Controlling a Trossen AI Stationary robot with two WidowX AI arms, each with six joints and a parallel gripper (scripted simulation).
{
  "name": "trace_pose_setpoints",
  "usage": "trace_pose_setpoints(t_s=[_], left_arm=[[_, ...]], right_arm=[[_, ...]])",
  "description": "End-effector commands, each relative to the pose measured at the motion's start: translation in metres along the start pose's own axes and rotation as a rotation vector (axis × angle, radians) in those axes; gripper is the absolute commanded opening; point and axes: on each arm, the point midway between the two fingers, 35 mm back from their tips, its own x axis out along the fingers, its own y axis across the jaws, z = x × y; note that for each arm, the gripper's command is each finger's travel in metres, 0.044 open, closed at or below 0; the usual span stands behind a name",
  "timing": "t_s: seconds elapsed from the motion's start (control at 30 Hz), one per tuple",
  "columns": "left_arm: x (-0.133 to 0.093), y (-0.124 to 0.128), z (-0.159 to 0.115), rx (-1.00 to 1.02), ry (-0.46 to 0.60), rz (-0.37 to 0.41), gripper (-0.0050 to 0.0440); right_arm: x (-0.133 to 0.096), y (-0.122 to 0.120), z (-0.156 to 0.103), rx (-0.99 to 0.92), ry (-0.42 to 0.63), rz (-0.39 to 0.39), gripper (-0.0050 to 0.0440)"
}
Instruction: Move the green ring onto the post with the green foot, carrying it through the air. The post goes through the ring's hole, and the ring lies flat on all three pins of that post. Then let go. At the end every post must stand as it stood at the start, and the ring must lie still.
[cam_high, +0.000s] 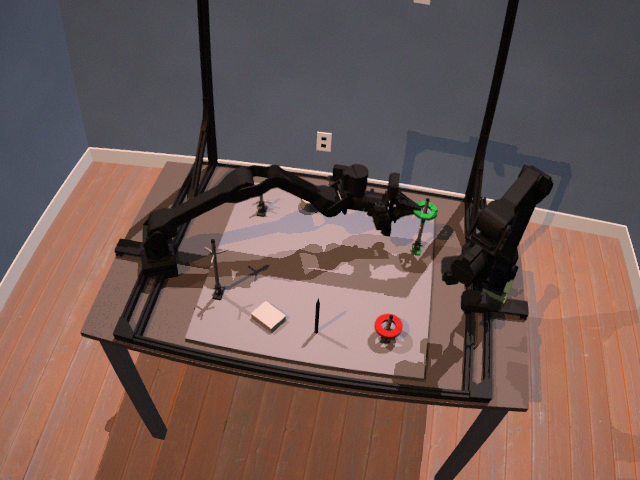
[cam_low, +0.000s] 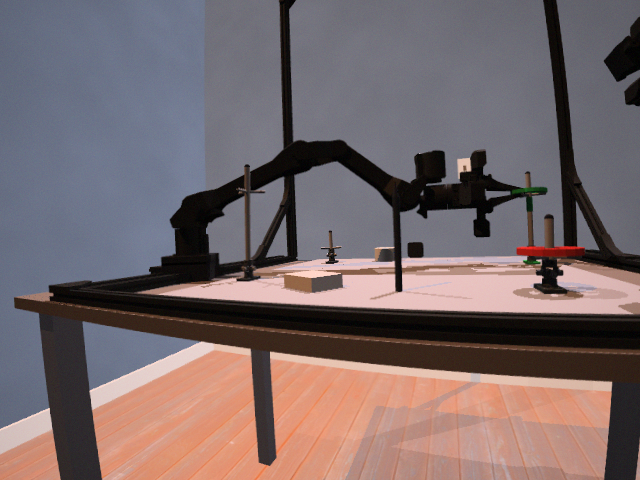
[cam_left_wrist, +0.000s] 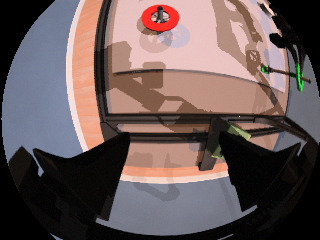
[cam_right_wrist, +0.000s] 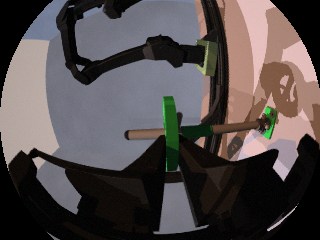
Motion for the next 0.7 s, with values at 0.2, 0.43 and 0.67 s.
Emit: trace_pose_setpoints(t_s=[0.2, 0.43, 0.67], left_arm=[[-0.0001, -0.0002, 0.0, -0.004, 0.0, -0.002, 0.04], [-0.0001, -0.0002, 0.0, -0.004, 0.0, -0.002, 0.04], [-0.0001, -0.0002, 0.0, -0.004, 0.0, -0.002, 0.04]], right_arm=[[0.0, 0.0, 0.0, 0.0, 0.0, 0.0, 0.0096], [0.0, 0.0, 0.0, 0.0, 0.0, 0.0, 0.0264], [0.0, 0.0, 0.0, 0.0, 0.0, 0.0, 0.0384]])
